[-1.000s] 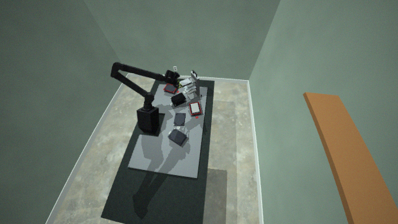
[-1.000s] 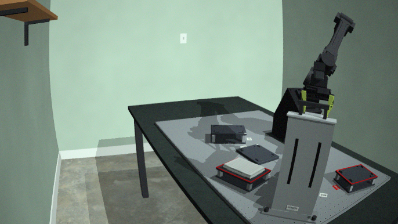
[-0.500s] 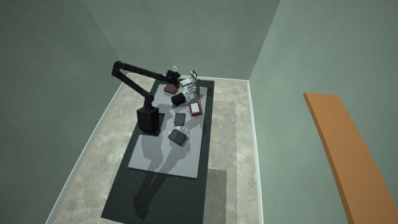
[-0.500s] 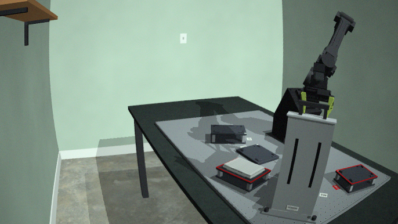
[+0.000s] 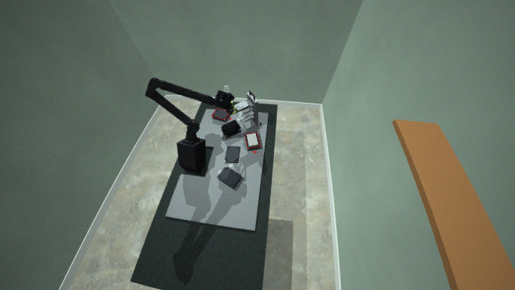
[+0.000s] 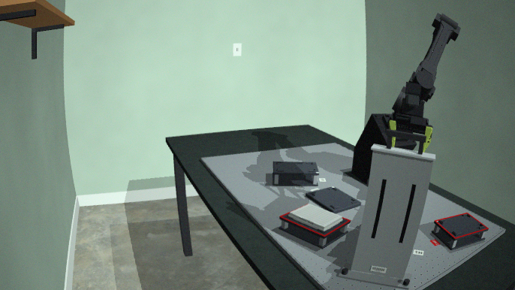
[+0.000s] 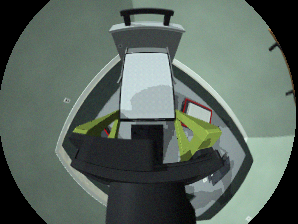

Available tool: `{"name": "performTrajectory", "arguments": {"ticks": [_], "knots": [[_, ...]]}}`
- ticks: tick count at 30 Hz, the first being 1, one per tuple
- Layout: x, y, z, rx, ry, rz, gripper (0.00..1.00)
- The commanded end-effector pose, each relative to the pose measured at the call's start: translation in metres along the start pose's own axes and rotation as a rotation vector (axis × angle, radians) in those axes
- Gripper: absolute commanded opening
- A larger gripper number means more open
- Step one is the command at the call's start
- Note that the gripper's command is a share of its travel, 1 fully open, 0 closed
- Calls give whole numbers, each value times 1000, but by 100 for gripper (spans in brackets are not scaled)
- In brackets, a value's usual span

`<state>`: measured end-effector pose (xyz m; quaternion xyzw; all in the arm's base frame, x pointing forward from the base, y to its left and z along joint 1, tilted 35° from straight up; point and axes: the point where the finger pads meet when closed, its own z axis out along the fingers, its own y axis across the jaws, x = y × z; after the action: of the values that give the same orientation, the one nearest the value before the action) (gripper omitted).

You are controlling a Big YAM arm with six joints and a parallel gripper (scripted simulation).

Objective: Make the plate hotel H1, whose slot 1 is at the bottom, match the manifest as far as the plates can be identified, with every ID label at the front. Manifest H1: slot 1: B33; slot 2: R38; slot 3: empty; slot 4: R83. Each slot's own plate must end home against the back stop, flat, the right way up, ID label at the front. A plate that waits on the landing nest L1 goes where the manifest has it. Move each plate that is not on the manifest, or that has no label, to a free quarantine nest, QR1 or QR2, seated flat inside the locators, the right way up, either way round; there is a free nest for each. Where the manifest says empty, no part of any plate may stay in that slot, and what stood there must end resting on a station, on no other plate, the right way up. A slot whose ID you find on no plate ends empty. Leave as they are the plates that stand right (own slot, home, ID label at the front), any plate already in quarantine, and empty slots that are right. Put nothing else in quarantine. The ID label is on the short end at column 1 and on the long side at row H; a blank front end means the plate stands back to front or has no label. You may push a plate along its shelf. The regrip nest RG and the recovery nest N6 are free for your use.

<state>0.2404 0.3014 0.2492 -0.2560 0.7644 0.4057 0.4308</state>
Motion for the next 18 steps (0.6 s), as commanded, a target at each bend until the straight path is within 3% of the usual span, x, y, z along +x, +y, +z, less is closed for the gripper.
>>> {"name": "performTrajectory", "arguments": {"ticks": [1, 10, 11, 14, 15, 18], "knots": [[-34, 15, 4, -29, -62, -13, 86], [-33, 15, 8, -29, -58, -12, 86], [-23, 7, 5, -12, -42, -11, 86], [-23, 7, 5, -12, -42, -11, 86], [-22, 11, 9, -22, -43, -5, 100], [-22, 7, 5, -12, -42, -11, 100]]}}
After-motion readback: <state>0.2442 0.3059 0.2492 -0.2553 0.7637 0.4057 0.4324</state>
